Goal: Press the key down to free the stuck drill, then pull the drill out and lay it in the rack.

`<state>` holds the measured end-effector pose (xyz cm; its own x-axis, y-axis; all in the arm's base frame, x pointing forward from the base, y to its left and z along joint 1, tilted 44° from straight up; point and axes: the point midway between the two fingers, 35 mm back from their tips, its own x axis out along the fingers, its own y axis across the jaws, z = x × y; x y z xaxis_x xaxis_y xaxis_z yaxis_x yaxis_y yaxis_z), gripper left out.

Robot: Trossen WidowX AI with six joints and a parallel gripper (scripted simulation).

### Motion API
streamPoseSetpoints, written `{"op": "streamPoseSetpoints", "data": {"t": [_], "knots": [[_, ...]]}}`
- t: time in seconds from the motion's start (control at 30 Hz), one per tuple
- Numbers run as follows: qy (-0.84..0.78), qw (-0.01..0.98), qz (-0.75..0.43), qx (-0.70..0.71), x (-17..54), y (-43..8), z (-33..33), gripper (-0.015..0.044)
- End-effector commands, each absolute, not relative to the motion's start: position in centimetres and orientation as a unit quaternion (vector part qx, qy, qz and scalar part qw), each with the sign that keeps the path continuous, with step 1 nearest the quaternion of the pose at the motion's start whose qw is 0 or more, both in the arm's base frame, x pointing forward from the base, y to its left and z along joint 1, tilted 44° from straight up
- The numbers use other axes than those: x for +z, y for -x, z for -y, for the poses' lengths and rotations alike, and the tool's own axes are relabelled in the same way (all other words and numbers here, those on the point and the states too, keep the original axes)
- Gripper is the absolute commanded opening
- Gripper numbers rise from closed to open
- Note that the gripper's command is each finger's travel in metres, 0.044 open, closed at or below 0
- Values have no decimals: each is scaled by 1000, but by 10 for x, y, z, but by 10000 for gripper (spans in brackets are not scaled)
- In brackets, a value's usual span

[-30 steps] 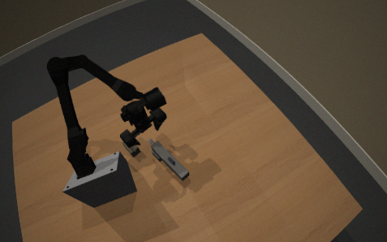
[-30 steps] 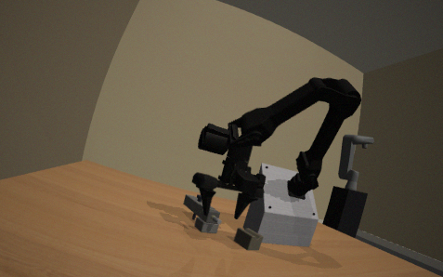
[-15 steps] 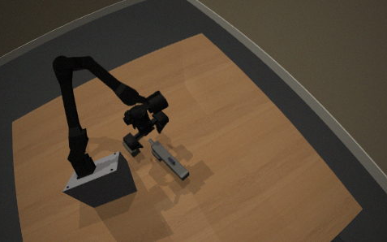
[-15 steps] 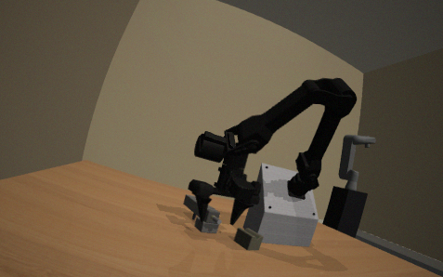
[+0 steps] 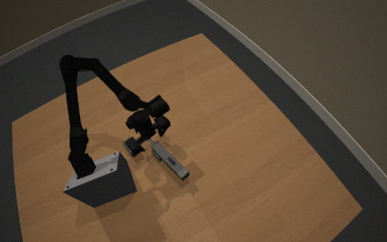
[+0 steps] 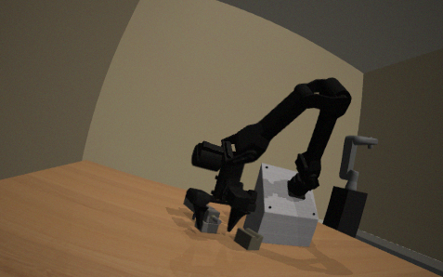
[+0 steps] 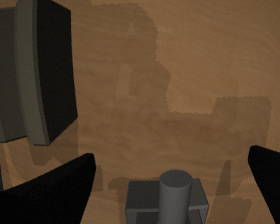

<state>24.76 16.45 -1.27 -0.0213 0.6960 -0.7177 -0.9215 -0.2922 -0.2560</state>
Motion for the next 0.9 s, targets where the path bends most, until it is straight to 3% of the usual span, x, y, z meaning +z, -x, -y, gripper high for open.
{"op": "streamPoseSetpoints", "data": {"t": [0.0,0.1,0.6,0.87], "knots": [[393,576,-148,702,-20,-245,-167,440],[393,576,-148,702,-20,-245,-167,440],[394,577,-144,701,-17,-246,-166,46],[394,577,-144,701,-17,-246,-166,0]]}}
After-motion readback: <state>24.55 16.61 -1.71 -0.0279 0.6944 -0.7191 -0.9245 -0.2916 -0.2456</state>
